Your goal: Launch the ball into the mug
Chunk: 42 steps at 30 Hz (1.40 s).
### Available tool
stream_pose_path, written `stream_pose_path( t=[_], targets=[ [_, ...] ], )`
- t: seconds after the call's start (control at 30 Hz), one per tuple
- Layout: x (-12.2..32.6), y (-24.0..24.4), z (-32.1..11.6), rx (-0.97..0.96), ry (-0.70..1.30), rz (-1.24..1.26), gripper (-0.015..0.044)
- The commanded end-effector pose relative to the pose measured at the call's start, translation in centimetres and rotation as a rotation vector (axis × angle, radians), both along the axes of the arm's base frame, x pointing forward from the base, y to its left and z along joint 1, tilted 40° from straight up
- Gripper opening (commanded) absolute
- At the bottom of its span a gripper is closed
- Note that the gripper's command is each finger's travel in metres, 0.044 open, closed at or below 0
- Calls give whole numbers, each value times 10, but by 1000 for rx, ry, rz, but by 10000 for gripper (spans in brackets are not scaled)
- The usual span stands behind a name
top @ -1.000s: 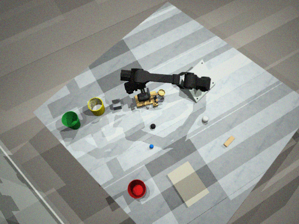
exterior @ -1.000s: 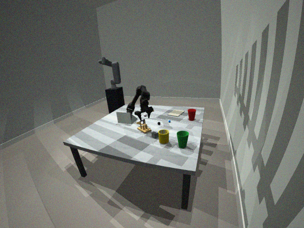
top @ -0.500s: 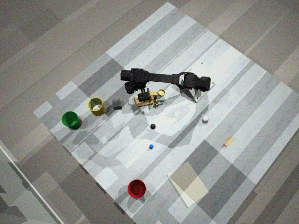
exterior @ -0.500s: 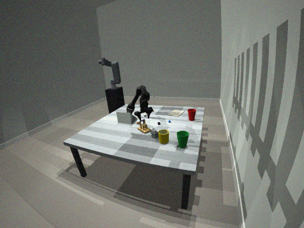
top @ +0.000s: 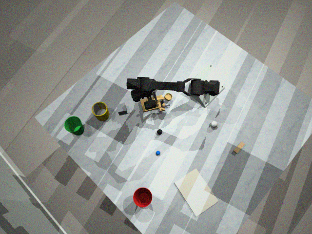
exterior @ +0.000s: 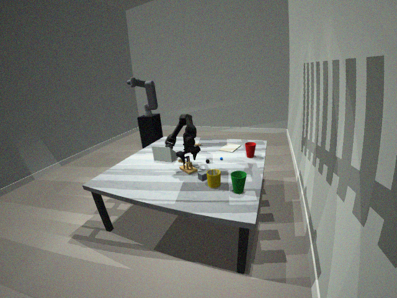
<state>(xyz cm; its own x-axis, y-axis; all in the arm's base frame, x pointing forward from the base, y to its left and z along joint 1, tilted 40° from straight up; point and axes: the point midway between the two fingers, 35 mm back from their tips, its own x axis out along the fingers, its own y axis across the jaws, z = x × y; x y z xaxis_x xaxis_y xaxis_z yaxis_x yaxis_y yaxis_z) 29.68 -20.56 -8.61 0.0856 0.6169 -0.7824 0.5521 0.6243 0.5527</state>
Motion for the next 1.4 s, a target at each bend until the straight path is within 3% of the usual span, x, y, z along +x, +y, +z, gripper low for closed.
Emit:
stream_pose_path(
  t=[0.0,0.97,1.37],
  targets=[
    [-1,8,-7,12,7,-5,440],
    [2,34,-37,14,6,-5,440],
    [3,31,-35,6,2,2,125]
  ],
)
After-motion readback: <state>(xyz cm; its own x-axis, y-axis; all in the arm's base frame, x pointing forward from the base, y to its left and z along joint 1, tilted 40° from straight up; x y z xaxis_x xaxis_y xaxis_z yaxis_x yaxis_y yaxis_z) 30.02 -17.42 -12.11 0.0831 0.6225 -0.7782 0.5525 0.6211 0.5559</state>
